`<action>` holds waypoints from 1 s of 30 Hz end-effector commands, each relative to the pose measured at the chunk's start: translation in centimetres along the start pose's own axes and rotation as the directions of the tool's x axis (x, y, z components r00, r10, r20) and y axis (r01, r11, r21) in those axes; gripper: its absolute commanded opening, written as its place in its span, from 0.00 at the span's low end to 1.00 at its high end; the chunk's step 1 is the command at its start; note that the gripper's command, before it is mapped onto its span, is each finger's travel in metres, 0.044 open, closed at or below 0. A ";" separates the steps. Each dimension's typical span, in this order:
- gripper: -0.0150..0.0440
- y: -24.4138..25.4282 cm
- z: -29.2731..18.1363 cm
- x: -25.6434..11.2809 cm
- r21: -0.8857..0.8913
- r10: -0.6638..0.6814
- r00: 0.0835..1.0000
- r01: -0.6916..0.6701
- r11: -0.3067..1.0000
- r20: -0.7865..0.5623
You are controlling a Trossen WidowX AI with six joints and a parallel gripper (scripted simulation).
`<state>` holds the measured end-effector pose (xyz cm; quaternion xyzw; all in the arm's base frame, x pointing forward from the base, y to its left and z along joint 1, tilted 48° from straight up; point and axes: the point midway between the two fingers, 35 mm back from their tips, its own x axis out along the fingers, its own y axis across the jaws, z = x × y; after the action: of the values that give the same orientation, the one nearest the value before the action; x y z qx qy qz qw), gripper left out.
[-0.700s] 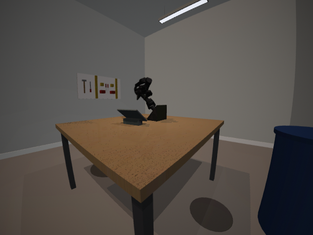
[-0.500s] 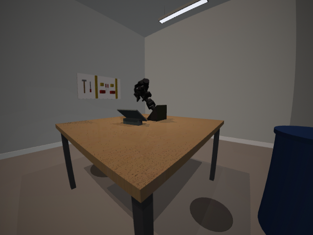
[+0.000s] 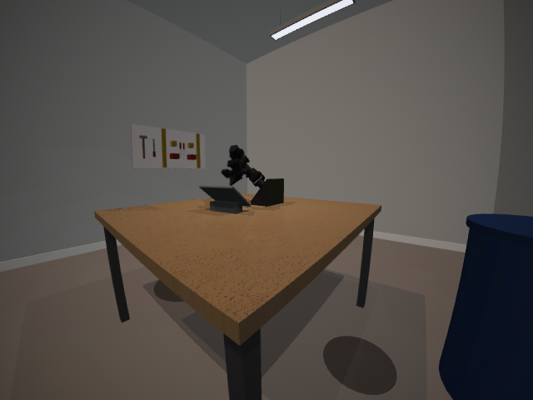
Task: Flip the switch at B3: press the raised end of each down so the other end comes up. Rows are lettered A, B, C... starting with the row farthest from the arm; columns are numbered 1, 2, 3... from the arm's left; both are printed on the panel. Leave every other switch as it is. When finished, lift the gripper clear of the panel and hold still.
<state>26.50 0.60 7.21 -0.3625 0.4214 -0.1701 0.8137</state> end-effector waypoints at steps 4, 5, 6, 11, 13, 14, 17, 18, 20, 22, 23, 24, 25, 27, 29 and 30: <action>0.25 -0.1 -0.7 2.9 -0.016 -0.004 1.000 0.004 1.000 0.007; 0.25 -0.1 -0.7 2.9 -0.016 -0.004 1.000 0.004 1.000 0.007; 0.25 -0.1 -0.7 2.9 -0.016 -0.004 1.000 0.004 1.000 0.007; 0.25 -0.1 -0.8 3.8 -0.016 -0.005 1.000 0.005 1.000 0.008; 0.25 -0.1 -0.8 3.9 -0.016 -0.005 1.000 0.005 1.000 0.008; 0.25 -0.1 -0.8 3.9 -0.016 -0.005 1.000 0.005 1.000 0.008; 0.25 -0.1 -0.8 4.1 -0.016 -0.005 1.000 0.005 1.000 0.008; 0.25 -0.1 -0.8 4.2 -0.016 -0.005 1.000 0.005 1.000 0.008; 0.25 -0.1 -0.8 4.5 -0.016 -0.005 1.000 0.005 1.000 0.008; 0.25 -0.1 -0.8 4.9 -0.016 -0.005 1.000 0.005 1.000 0.008; 0.25 -0.1 -0.8 5.0 -0.016 -0.005 1.000 0.005 1.000 0.008; 0.25 -0.1 -0.8 5.2 -0.016 -0.005 1.000 0.005 1.000 0.008; 0.25 -0.1 -0.8 5.3 -0.016 -0.005 1.000 0.005 1.000 0.008; 0.25 -0.1 -0.8 5.3 -0.016 -0.005 1.000 0.005 1.000 0.008; 0.25 -0.1 -0.8 5.3 -0.016 -0.005 1.000 0.005 1.000 0.008; 0.25 -0.1 -0.8 5.3 -0.016 -0.005 1.000 0.005 1.000 0.008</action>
<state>29.10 -2.87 4.32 -0.3678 0.4147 -0.1714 0.8145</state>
